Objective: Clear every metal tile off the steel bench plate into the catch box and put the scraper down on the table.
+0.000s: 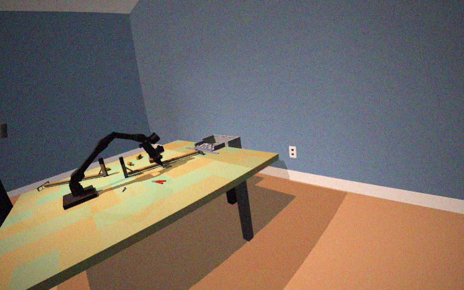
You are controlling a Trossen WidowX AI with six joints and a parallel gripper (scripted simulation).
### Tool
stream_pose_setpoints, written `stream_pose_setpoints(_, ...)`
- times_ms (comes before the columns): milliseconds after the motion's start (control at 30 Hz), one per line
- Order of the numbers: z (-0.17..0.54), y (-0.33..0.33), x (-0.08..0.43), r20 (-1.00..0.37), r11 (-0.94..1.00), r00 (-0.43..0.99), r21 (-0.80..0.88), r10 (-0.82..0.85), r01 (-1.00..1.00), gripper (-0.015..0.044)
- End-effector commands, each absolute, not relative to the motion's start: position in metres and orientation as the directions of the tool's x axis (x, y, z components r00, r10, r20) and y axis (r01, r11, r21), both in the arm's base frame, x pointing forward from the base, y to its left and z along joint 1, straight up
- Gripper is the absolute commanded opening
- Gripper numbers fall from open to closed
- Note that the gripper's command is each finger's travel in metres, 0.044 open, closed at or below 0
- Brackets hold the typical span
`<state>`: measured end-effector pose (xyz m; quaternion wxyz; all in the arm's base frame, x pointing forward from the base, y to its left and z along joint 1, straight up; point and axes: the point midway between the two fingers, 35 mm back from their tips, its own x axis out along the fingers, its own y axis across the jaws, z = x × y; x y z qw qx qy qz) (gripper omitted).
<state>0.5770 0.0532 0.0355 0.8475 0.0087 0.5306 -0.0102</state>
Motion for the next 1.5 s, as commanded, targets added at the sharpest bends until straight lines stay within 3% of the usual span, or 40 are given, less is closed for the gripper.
stream_pose_setpoints(0, 0.036, 0.062, 0.578, -0.898, 1.000, 0.440, 0.005, -0.006, 0.024, 0.0000)
stream_pose_setpoints(967, 0.130, 0.056, 0.570, -0.872, 1.000, 0.489, 0.012, -0.002, 0.024, 0.0000)
stream_pose_setpoints(1467, 0.130, 0.056, 0.569, -0.873, 1.000, 0.487, 0.013, -0.002, 0.027, 0.0000)
